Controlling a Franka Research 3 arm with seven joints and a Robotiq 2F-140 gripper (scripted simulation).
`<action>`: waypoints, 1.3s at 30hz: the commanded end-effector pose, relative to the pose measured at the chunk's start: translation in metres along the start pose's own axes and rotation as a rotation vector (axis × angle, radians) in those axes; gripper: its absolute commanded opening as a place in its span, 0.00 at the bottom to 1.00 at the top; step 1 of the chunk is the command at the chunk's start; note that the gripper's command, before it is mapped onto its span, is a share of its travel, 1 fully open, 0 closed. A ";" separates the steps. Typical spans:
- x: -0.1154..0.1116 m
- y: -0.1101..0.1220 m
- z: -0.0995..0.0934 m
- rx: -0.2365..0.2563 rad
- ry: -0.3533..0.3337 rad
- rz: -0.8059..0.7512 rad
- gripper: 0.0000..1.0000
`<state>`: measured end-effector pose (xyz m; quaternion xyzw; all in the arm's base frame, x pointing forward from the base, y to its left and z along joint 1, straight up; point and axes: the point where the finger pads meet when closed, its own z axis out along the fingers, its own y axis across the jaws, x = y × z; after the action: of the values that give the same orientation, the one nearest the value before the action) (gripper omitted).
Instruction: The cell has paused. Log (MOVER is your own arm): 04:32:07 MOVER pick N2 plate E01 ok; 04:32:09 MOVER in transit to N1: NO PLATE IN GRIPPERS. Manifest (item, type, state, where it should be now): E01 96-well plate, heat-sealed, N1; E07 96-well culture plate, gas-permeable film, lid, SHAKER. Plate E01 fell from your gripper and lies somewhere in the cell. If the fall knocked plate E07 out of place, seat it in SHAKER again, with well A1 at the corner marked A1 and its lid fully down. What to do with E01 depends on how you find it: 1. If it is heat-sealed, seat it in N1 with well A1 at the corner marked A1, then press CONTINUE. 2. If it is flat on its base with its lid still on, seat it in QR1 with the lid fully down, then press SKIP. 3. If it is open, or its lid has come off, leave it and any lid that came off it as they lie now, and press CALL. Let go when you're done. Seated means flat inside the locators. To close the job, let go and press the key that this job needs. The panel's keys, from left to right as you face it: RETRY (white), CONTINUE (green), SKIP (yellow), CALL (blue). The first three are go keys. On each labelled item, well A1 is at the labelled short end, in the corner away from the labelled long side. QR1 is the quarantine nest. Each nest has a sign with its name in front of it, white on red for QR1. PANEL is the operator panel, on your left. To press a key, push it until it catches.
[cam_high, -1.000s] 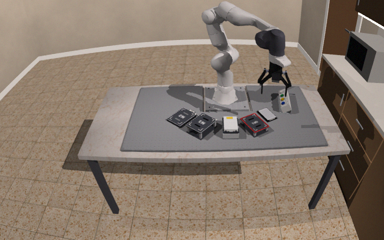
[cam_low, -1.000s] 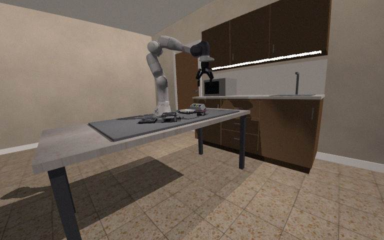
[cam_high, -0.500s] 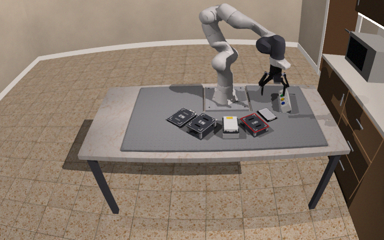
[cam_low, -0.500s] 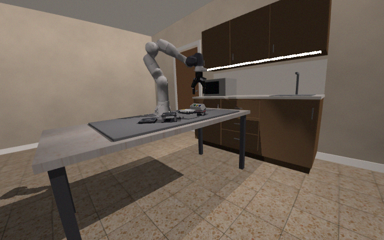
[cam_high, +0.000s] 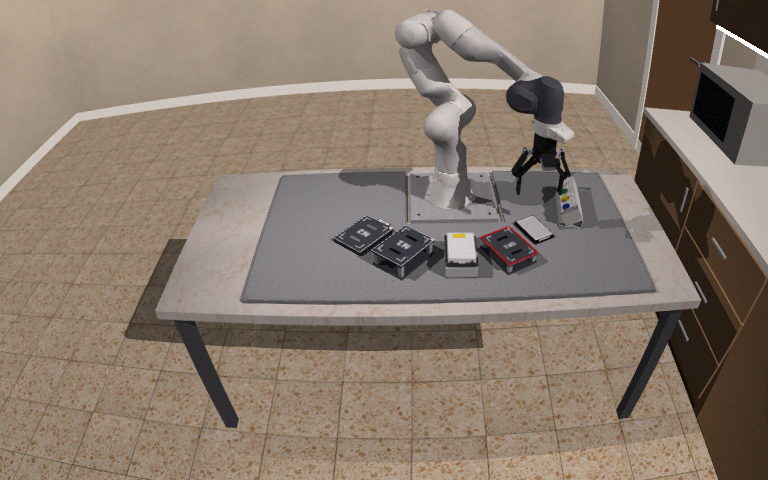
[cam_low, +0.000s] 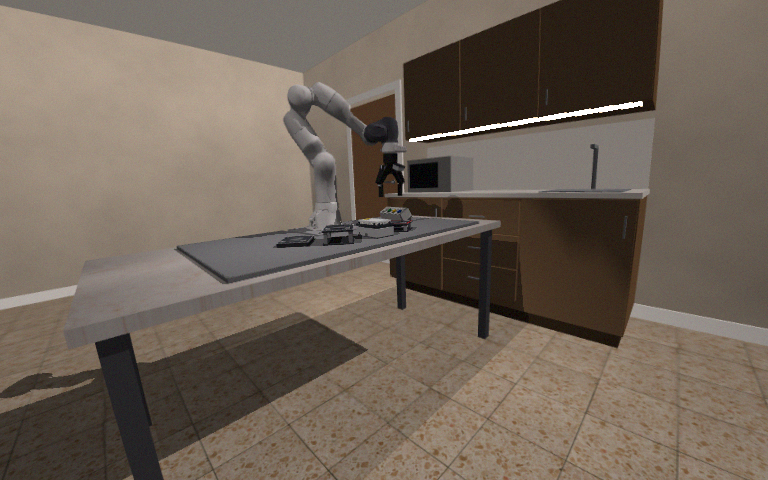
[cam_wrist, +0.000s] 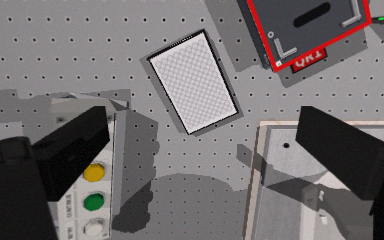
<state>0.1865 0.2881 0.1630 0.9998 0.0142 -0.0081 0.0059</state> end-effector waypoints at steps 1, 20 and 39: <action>-0.001 -0.003 0.003 0.011 0.017 0.007 1.00; -0.004 -0.001 0.006 0.008 0.020 0.002 0.10; -0.004 -0.001 0.006 0.008 0.020 0.002 0.10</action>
<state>0.1813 0.2879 0.1560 0.9999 0.0167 0.0005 0.0034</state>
